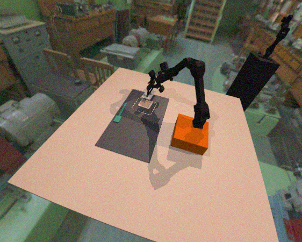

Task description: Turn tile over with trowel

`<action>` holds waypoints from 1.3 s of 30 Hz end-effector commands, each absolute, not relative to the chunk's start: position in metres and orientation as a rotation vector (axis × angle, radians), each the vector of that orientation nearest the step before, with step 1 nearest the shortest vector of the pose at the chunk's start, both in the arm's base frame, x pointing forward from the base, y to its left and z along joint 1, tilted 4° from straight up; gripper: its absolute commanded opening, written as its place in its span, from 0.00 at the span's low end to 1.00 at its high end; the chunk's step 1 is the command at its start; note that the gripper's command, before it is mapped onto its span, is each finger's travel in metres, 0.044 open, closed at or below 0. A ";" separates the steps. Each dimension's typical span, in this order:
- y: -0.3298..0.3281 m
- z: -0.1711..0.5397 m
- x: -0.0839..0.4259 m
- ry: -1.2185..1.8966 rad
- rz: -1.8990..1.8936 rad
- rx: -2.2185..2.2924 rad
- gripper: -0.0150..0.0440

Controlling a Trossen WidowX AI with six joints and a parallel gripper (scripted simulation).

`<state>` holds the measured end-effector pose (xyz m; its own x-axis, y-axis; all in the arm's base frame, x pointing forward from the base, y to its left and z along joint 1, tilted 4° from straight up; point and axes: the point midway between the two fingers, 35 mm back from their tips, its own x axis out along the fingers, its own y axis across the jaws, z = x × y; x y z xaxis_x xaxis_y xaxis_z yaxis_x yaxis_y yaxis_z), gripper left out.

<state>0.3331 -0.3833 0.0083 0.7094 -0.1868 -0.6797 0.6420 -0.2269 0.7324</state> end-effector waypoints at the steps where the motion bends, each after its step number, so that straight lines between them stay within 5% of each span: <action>1: -0.403 0.009 0.321 0.355 -0.777 1.627 0.25; 39: -0.419 -0.035 0.304 0.339 -0.764 1.627 0.25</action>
